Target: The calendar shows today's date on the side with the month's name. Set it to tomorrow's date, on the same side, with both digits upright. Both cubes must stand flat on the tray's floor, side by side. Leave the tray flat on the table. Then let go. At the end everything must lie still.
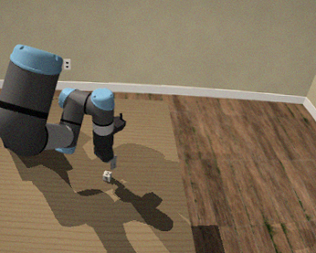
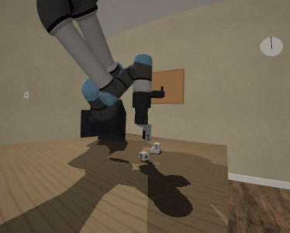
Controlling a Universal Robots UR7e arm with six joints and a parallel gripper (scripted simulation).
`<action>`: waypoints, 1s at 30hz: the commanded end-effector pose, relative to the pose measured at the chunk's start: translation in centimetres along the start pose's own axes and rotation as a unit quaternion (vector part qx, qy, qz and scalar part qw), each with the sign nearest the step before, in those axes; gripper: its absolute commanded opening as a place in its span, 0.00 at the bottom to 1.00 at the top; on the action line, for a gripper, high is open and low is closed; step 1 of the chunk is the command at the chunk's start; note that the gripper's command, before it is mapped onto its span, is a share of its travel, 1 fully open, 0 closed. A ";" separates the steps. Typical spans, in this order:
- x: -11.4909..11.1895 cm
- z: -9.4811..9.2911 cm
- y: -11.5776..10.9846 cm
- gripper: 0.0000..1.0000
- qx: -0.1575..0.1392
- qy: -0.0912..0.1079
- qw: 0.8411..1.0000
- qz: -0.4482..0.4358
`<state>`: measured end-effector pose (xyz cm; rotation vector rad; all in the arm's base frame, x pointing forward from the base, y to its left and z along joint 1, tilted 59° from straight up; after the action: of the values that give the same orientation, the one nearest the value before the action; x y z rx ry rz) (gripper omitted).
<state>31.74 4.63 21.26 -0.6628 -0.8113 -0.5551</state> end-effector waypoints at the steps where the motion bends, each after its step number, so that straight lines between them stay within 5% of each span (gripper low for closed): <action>1: 0.1 0.1 0.2 1.00 -0.006 0.002 0.998 -0.065; 16: 0.1 0.3 0.0 1.00 -0.006 0.000 0.964 -0.265; 30: 0.0 0.6 -0.5 1.00 -0.005 -0.001 0.893 -0.449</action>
<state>31.13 4.66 21.64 -0.2967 -1.0825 -1.3009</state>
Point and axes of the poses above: the point where the finger pads meet when closed, its own z axis back along the fingers, its own x axis across the jaws, y = z × x, the point moved 10 cm from there along z, back along the fingers, and after that the axes turned 5 degrees about z, right-handed, at the moved point
